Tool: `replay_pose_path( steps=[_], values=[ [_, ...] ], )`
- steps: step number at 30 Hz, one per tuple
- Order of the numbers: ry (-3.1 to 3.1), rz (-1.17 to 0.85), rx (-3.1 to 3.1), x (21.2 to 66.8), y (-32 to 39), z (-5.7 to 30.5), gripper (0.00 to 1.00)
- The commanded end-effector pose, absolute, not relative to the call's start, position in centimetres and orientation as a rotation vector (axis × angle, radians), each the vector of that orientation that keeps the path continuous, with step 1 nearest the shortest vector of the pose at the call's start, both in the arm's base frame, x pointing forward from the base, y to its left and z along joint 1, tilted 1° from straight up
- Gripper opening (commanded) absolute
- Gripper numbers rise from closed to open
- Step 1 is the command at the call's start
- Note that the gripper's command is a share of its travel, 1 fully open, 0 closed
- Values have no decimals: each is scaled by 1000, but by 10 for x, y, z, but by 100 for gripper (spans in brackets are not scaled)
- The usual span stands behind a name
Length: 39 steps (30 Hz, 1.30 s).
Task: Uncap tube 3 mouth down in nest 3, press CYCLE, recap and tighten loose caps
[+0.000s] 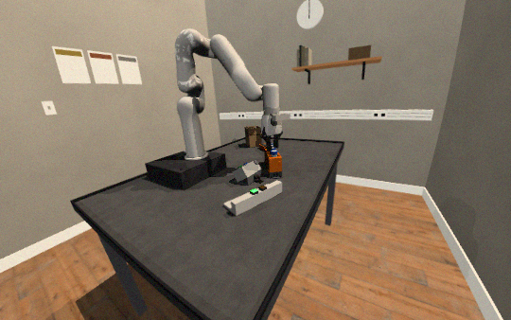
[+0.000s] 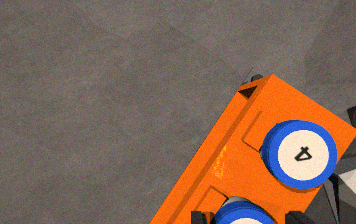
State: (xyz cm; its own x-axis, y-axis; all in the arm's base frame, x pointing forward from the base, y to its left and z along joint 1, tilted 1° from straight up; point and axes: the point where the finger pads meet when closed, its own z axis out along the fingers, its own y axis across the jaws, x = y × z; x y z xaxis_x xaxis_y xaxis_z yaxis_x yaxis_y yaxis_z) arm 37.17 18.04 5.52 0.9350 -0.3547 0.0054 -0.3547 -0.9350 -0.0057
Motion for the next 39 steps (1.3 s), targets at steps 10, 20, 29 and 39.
replay_pose_path(
  steps=[10, 20, 29, 39],
  values=[
    [628, -19, -3075, 373, 181, 56, 46],
    [866, -19, -3016, 373, 181, 52, 46],
    [866, -19, -3016, 373, 181, 49, 46],
    [866, -19, -3016, 373, 181, 49, 0]
  ],
)
